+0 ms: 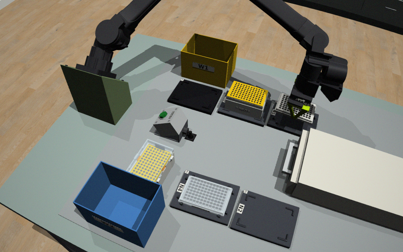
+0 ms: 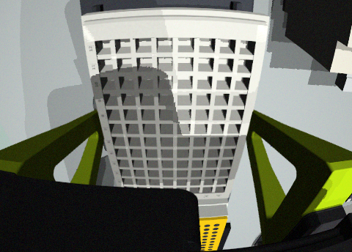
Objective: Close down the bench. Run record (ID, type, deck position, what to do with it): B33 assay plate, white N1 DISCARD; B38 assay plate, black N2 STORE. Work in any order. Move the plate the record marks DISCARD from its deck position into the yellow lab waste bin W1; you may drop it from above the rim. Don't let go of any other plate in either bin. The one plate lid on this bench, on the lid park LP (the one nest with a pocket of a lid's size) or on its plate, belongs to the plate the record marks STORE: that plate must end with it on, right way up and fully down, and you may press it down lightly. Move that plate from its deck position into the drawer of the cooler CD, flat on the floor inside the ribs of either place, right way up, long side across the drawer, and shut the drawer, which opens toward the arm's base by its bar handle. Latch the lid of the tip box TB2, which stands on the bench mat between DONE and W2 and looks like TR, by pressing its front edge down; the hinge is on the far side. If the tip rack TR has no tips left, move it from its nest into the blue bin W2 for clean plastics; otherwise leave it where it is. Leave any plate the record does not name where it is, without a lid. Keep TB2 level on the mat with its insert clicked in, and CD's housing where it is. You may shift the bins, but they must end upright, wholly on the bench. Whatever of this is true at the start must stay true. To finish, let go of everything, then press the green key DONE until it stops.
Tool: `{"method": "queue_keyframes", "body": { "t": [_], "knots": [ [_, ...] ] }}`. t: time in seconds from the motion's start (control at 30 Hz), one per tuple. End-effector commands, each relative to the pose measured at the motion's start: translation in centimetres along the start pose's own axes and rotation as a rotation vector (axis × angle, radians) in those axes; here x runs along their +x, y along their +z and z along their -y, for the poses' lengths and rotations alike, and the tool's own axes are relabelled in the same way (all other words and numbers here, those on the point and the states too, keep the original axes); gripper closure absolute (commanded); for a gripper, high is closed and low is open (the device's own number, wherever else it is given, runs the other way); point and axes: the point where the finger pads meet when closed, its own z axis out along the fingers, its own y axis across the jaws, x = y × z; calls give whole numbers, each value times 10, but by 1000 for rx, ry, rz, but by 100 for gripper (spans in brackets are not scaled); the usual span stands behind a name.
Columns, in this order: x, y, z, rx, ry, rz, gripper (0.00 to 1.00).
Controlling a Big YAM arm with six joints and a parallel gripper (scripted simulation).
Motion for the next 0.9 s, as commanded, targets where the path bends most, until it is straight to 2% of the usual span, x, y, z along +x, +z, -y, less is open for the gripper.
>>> {"method": "queue_keyframes", "body": {
  "t": [0.0, 0.87],
  "knots": [
    [-23, -53, -18, -14, -47, 89, 100],
    [-21, -84, -18, -12, -48, 90, 100]
  ]
}}
